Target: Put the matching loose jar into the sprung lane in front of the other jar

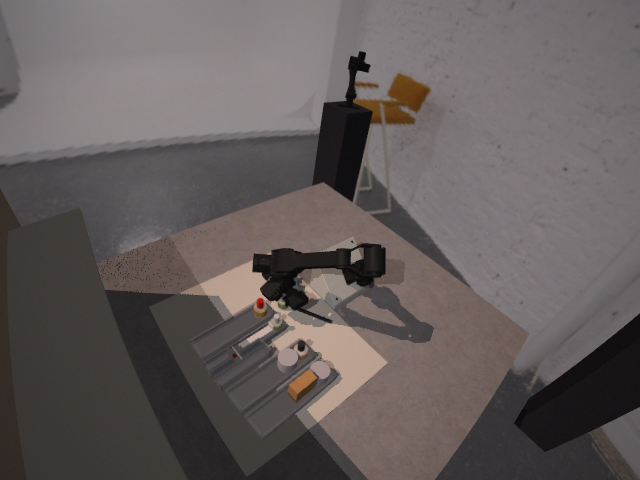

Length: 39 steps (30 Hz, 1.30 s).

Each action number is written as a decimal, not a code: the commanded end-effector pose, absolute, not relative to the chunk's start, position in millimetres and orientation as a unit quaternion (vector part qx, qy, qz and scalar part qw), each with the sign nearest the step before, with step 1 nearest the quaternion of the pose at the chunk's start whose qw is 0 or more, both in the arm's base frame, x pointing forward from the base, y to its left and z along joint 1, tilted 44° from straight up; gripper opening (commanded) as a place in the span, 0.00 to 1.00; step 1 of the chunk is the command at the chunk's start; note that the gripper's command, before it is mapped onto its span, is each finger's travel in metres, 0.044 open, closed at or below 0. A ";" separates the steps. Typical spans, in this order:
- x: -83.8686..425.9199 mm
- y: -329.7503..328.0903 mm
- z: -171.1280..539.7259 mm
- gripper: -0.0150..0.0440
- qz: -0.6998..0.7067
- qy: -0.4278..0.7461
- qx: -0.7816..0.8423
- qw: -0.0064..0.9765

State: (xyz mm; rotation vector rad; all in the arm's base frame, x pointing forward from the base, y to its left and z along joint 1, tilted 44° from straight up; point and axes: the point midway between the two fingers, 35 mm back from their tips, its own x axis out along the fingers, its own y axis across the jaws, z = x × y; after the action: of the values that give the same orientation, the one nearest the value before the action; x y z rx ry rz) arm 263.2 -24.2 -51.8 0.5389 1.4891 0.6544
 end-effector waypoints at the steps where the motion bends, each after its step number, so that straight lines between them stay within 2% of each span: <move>1: 263.5 -23.6 -51.9 0.49 0.287 0.657 0.241 0.655; 2: 263.5 -23.6 -51.9 0.48 0.287 0.657 0.241 0.655; 7: 267.1 -33.8 -43.0 0.25 0.286 0.657 0.240 0.655; 25: 272.8 -95.4 22.7 0.25 0.286 0.657 0.240 0.655; 39: 291.1 -23.6 26.9 0.25 0.303 0.649 0.224 0.661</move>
State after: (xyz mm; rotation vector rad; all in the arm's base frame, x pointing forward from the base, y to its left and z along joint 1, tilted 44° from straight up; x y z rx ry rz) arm 289.6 -41.5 26.1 0.5030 1.4722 0.6745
